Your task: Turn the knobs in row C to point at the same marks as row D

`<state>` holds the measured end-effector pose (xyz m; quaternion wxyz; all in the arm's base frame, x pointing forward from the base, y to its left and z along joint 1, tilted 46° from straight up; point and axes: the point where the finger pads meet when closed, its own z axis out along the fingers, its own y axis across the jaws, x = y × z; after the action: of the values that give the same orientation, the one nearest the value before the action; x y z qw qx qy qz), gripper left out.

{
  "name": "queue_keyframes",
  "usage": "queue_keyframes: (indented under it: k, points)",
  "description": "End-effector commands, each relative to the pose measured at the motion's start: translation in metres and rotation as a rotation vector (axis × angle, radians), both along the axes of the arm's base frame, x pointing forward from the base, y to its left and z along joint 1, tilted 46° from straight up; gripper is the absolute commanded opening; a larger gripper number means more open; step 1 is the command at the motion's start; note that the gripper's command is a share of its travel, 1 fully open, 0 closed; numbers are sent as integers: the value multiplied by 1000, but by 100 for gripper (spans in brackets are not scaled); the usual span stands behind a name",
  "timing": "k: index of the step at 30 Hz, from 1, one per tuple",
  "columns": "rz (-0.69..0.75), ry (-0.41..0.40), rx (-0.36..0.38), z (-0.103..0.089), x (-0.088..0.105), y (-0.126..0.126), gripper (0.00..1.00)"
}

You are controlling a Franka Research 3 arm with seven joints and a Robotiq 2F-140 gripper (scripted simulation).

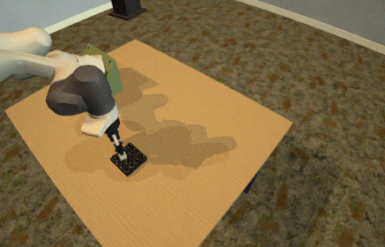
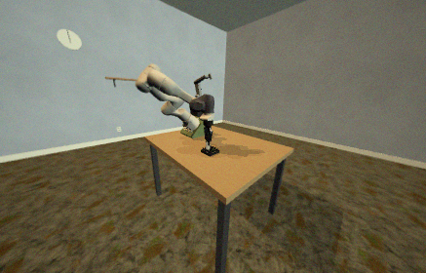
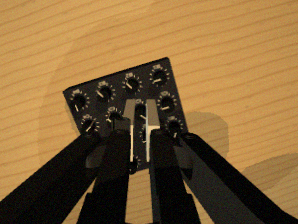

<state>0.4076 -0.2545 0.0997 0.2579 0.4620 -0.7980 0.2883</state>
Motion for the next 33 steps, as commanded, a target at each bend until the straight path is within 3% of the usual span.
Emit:
queue_keyframes:
  k: [1, 33]
  points:
    - [-108, -110, -25, -1, 0, 0, 5]
    - [-422, -423, -89, -1, 0, 0, 5]
